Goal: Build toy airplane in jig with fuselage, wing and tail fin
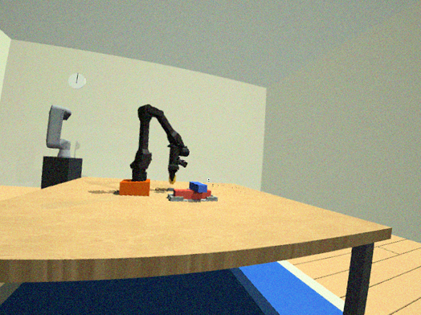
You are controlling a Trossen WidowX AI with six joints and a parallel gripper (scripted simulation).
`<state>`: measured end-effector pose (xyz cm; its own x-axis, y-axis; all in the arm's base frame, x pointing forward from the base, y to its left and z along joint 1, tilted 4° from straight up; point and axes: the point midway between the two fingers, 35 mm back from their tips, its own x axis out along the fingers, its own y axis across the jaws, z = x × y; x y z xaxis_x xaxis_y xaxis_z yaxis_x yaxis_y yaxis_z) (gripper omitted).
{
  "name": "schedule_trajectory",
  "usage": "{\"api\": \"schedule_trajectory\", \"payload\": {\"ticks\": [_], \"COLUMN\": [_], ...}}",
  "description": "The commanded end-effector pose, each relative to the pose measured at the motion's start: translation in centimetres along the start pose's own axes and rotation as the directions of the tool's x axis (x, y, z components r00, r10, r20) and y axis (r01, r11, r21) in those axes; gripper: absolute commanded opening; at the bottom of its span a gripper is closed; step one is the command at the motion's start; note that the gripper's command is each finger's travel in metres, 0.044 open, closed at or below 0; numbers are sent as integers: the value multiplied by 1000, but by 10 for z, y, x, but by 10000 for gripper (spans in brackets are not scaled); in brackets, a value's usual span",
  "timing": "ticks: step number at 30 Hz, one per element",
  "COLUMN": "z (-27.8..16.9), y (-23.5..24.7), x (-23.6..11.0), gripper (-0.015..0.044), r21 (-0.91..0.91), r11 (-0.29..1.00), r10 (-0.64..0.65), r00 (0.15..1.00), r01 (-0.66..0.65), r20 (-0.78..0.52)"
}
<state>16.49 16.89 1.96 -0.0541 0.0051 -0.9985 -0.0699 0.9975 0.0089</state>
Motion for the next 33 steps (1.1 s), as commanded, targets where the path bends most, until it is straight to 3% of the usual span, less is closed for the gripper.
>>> {"api": "schedule_trajectory", "payload": {"ticks": [1, 27, 33], "z": [2, -4, -3], "y": [2, -4, -6], "x": [-12, -92, -95], "gripper": [0, 0, 0], "r21": [-2, -2, 2], "r11": [1000, 1000, 1000], "r10": [5, 8, 9], "r00": [1000, 1000, 1000], "r01": [-5, -8, -9], "r20": [3, 5, 6]}}
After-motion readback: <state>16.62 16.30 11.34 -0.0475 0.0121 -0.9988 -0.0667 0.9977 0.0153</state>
